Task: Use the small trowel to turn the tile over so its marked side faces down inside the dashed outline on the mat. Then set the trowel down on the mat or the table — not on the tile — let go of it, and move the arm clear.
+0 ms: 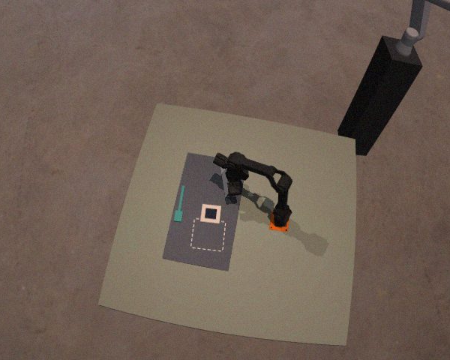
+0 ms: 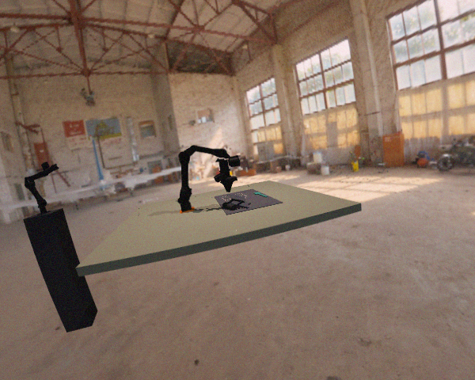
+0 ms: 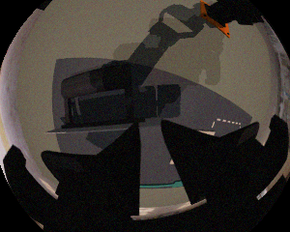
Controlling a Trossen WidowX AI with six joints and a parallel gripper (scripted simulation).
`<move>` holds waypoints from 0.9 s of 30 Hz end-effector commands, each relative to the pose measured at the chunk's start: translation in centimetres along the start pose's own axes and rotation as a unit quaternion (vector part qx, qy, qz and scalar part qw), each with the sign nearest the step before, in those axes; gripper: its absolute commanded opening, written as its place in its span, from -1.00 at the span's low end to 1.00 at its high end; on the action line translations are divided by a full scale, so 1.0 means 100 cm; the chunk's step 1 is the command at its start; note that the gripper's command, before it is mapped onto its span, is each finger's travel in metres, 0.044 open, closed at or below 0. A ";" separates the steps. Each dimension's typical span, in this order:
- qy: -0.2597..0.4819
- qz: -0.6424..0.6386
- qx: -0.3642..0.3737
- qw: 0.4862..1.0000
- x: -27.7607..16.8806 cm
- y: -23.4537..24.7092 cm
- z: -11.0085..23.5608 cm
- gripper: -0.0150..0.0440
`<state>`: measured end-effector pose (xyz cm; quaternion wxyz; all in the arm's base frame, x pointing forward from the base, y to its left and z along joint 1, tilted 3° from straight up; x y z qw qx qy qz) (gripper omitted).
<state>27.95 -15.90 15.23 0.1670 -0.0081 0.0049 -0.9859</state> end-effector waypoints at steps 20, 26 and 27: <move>0.001 -0.002 -0.003 1.000 -0.010 0.000 -0.017 -0.15; 0.001 -0.002 -0.003 1.000 -0.010 0.000 -0.017 -0.15; 0.001 -0.002 -0.003 1.000 -0.010 0.000 -0.017 -0.15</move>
Point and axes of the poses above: the point midway between the two fingers, 35 mm back from their tips, its own z axis back along the fingers, its own y axis across the jaws, x = y × z, the point moved 4 cm from there along z, back along the fingers, and after that the axes turned 9 degrees about z, right-handed, at the moved point
